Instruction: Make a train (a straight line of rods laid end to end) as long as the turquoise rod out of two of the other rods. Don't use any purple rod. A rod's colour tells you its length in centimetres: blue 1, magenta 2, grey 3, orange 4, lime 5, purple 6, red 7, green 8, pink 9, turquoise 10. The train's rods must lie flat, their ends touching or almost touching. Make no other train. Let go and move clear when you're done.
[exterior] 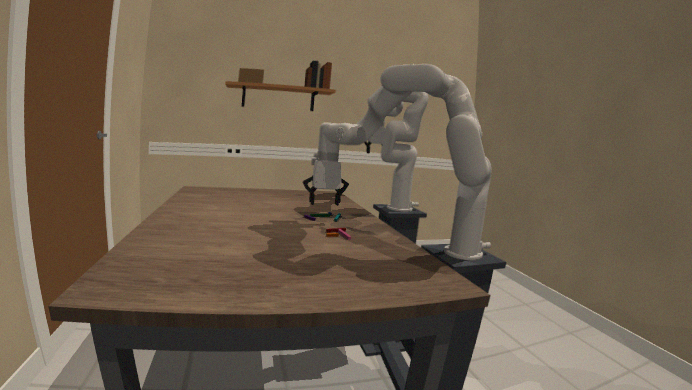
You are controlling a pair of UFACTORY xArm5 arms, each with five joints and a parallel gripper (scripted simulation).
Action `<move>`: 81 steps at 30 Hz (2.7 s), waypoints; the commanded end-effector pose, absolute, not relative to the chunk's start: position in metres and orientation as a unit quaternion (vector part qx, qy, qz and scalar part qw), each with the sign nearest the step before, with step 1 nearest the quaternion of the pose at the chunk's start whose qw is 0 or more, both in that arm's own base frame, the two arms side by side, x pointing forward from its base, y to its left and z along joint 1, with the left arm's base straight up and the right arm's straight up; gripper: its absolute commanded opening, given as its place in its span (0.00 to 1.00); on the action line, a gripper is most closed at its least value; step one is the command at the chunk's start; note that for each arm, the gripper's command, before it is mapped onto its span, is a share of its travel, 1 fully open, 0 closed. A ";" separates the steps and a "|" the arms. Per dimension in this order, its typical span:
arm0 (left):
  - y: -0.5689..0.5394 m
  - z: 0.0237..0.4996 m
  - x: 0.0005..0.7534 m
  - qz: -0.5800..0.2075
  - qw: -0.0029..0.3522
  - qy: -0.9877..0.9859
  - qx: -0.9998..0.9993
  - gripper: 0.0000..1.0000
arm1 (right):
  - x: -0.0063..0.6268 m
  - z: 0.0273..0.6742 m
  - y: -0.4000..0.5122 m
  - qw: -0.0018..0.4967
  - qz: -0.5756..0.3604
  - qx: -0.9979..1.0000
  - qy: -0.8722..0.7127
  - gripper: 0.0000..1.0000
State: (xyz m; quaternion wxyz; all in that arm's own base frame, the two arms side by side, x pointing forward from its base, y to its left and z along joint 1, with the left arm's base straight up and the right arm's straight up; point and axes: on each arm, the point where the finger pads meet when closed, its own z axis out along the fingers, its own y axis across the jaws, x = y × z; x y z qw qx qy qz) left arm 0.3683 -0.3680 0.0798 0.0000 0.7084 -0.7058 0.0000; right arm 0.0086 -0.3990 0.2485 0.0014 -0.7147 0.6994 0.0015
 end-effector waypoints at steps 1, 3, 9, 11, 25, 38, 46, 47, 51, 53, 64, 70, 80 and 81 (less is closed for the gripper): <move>-0.370 0.083 0.369 0.003 0.000 -0.713 0.701 1.00 | 0.009 0.250 -0.400 0.000 0.000 -0.715 0.699 1.00; -0.371 0.085 0.370 0.003 0.000 -0.728 0.685 1.00 | 0.009 0.250 -0.400 0.000 0.000 -0.715 0.699 1.00; -0.376 0.094 0.370 0.003 0.000 -0.786 0.618 1.00 | 0.009 0.250 -0.400 0.000 0.000 -0.715 0.699 1.00; -0.380 0.100 0.371 0.003 0.000 -0.825 0.565 1.00 | 0.009 0.250 -0.400 0.000 0.000 -0.715 0.699 1.00; -0.393 0.124 0.371 0.002 -0.001 -0.936 0.353 1.00 | 0.009 0.250 -0.400 0.000 0.000 -0.715 0.699 1.00; -0.404 0.150 0.371 0.002 -0.002 -0.993 0.117 1.00 | 0.009 0.250 -0.400 0.000 0.000 -0.715 0.699 1.00; -0.409 0.160 0.370 0.002 -0.002 -1.000 0.016 1.00 | 0.009 0.250 -0.400 0.000 0.000 -0.715 0.699 1.00; -0.409 0.161 0.370 0.002 -0.002 -1.000 0.009 1.00 | 0.009 0.250 -0.400 0.000 0.000 -0.715 0.699 1.00; -0.409 0.162 0.370 0.002 -0.002 -1.000 0.002 1.00 | 0.009 0.250 -0.400 0.000 0.000 -0.715 0.699 1.00; -0.409 0.162 0.370 0.002 -0.002 -1.000 0.002 1.00 | 0.009 0.250 -0.400 0.000 0.000 -0.715 0.699 1.00; -0.409 0.162 0.370 0.002 -0.002 -1.000 0.002 1.00 | 0.009 0.250 -0.400 0.000 0.000 -0.715 0.699 1.00; -0.409 0.162 0.370 0.002 -0.002 -1.000 0.002 1.00 | 0.009 0.250 -0.400 0.000 0.000 -0.715 0.699 1.00; -0.409 0.162 0.370 0.002 -0.002 -1.000 0.002 1.00 | 0.009 0.250 -0.400 0.000 0.000 -0.715 0.699 1.00; -0.409 0.162 0.370 0.002 -0.002 -1.000 0.002 1.00 | 0.009 0.250 -0.400 0.000 0.000 -0.715 0.699 1.00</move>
